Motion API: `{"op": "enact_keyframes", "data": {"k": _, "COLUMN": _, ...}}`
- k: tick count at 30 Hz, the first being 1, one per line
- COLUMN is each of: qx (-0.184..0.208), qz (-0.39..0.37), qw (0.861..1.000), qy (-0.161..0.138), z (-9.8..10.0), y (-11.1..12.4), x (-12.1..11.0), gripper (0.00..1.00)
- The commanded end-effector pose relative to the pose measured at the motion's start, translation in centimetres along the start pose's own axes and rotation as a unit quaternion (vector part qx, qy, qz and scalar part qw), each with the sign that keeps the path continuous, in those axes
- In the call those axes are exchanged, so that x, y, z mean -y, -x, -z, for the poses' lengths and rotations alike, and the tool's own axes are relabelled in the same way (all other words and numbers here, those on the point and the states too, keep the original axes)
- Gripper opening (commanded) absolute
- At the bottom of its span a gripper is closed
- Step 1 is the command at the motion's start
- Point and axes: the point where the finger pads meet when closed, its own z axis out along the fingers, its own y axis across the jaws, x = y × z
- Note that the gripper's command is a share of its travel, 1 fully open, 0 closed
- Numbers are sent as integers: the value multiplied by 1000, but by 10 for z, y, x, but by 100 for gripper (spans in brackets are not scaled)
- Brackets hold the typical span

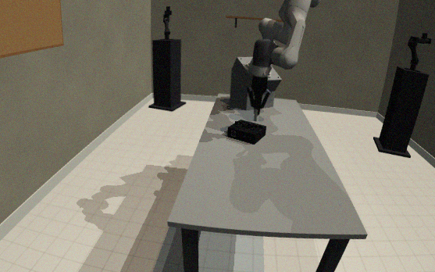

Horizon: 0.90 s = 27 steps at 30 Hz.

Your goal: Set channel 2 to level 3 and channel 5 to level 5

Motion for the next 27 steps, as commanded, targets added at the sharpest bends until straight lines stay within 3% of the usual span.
{"op": "enact_keyframes", "data": {"k": 1, "qx": -3, "qz": -10, "qw": 1000, "qy": 0, "z": 1, "y": -1, "x": 1, "gripper": 0}}
{"op": "enact_keyframes", "data": {"k": 6, "qx": -3, "qz": -10, "qw": 1000, "qy": 0, "z": 0, "y": 1, "x": 6, "gripper": 0}}
{"op": "enact_keyframes", "data": {"k": 12, "qx": -3, "qz": -10, "qw": 1000, "qy": 0, "z": -3, "y": 25, "x": 69, "gripper": 0}}
{"op": "enact_keyframes", "data": {"k": 27, "qx": -2, "qz": -10, "qw": 1000, "qy": 0, "z": -4, "y": 25, "x": 69, "gripper": 0}}
